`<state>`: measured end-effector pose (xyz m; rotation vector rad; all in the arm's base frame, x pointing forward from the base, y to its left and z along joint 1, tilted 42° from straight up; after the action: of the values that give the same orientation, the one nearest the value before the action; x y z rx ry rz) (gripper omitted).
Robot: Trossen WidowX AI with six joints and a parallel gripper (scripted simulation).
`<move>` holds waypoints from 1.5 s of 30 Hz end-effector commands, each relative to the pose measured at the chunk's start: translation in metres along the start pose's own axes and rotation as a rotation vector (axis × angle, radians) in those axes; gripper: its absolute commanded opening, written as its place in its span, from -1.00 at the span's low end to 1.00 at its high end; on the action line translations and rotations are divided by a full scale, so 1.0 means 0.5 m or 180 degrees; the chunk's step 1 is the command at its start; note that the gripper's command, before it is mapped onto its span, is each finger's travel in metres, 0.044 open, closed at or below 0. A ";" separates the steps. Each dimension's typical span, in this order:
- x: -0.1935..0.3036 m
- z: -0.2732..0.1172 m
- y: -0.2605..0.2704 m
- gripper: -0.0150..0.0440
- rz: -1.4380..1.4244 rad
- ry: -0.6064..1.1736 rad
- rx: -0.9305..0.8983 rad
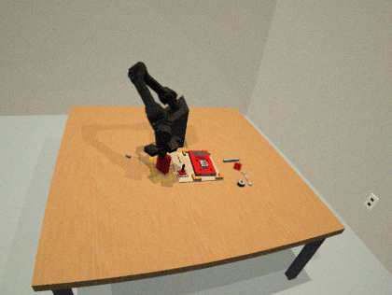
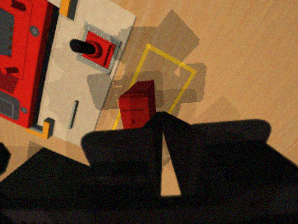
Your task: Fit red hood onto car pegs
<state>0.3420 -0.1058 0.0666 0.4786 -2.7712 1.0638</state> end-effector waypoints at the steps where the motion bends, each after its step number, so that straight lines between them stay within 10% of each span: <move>1: 0.003 0.000 0.007 -0.49 0.0009 0.0004 0.0004; 45: 0.011 -0.060 0.062 -0.49 0.0007 0.0001 -0.0009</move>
<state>0.3212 -0.0783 0.0545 0.4764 -2.7552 1.0417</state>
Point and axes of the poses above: the point midway between the two fingers, 35 mm back from their tips, its own z axis out along the fingers, its own y axis across the jaws, x = y × z, the point moved 7 cm from there along -z, back along the fingers, and after that the axes turned 14 degrees about z, right-handed, at the moved point
